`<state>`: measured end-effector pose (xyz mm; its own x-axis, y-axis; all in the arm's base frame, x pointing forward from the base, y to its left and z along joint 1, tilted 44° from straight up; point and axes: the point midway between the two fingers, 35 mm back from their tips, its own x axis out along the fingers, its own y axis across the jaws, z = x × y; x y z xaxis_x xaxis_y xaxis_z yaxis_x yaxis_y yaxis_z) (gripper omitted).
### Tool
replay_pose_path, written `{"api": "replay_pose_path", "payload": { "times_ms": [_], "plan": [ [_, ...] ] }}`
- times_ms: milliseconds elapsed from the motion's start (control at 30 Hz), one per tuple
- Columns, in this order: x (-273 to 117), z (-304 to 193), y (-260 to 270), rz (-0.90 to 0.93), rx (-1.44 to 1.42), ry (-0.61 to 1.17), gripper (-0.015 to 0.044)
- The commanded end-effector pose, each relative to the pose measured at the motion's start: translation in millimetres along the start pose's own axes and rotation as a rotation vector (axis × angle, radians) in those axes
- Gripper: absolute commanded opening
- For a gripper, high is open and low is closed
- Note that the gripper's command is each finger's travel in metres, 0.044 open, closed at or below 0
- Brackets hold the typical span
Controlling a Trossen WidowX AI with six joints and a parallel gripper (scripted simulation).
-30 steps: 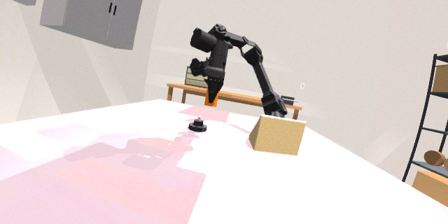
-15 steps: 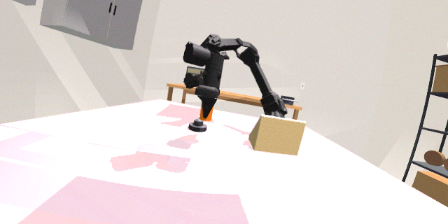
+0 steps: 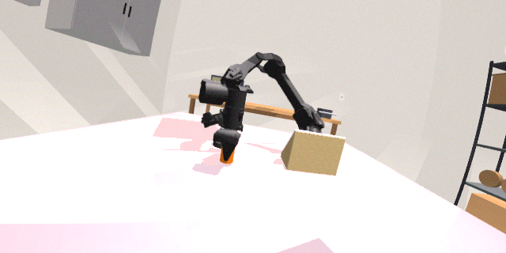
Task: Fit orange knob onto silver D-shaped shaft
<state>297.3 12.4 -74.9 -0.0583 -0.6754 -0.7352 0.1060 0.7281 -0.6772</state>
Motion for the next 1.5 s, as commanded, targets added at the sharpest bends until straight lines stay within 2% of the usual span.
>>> {"api": "replay_pose_path", "payload": {
  "times_ms": [0,167,467,1000,1067,1200,1267,1467],
  "plan": [
    [11.4,-0.1,0.1,-0.006,-0.006,-0.007,0.0],
    [11.4,-2.0,-0.7,-0.006,-0.006,-0.007,0.0],
    [9.8,-1.8,-0.5,-0.003,-0.002,0.0,0.0236],
    [9.8,-1.8,-0.5,-0.003,-0.002,0.0,0.024],
    [-0.3,-0.7,0.4,-0.002,-0.002,-0.001,0.0292],
    [-60.5,-1.2,1.5,-0.001,-0.006,-0.005,0.0398],
    [-71.1,-2.4,0.9,-0.002,-0.007,-0.006,0.044],
    [-71.2,-2.7,1.1,-0.002,-0.007,-0.006,0.044]
  ]
}}
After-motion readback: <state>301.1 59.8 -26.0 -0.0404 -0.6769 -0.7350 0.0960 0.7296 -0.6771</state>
